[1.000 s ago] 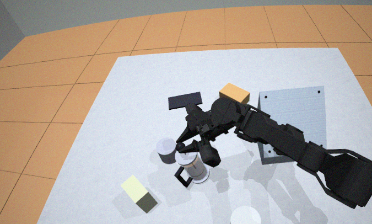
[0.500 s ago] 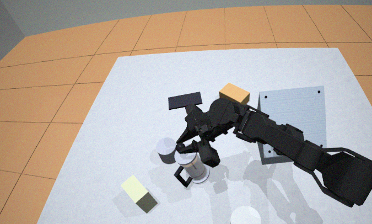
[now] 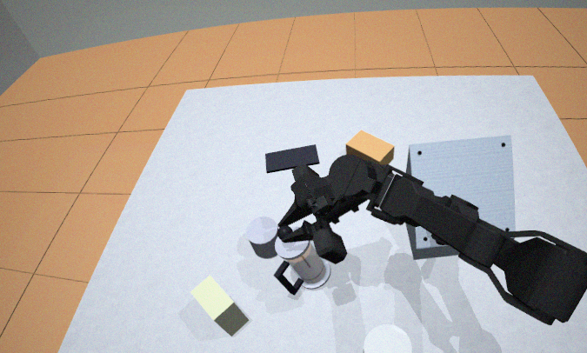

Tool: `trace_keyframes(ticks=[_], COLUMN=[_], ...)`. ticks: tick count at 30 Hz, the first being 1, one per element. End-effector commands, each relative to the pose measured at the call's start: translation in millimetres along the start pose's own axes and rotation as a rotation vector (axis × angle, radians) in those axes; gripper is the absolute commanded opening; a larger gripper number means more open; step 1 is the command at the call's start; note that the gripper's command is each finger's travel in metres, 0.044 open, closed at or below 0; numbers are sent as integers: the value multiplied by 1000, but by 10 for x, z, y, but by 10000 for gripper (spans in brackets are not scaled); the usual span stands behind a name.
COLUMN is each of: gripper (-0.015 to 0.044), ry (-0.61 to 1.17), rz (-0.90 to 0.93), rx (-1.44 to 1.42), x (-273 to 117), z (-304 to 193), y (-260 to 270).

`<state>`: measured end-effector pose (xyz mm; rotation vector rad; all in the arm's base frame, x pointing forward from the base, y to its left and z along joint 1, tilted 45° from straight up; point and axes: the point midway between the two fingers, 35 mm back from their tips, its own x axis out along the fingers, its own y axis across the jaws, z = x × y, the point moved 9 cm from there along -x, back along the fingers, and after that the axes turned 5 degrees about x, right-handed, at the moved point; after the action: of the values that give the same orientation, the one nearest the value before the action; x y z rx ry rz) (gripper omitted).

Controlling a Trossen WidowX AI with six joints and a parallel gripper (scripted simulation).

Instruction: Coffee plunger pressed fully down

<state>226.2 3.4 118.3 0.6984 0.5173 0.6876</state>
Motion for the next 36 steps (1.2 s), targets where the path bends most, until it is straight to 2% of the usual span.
trace_keyframes(ticks=[1,29,36], gripper=[118,118,302], ry=[25,8,8], rz=[11,3,3], rx=[29,9,9], x=[23,8,8], z=[-43,-10,-10], y=[-17,-18,-18])
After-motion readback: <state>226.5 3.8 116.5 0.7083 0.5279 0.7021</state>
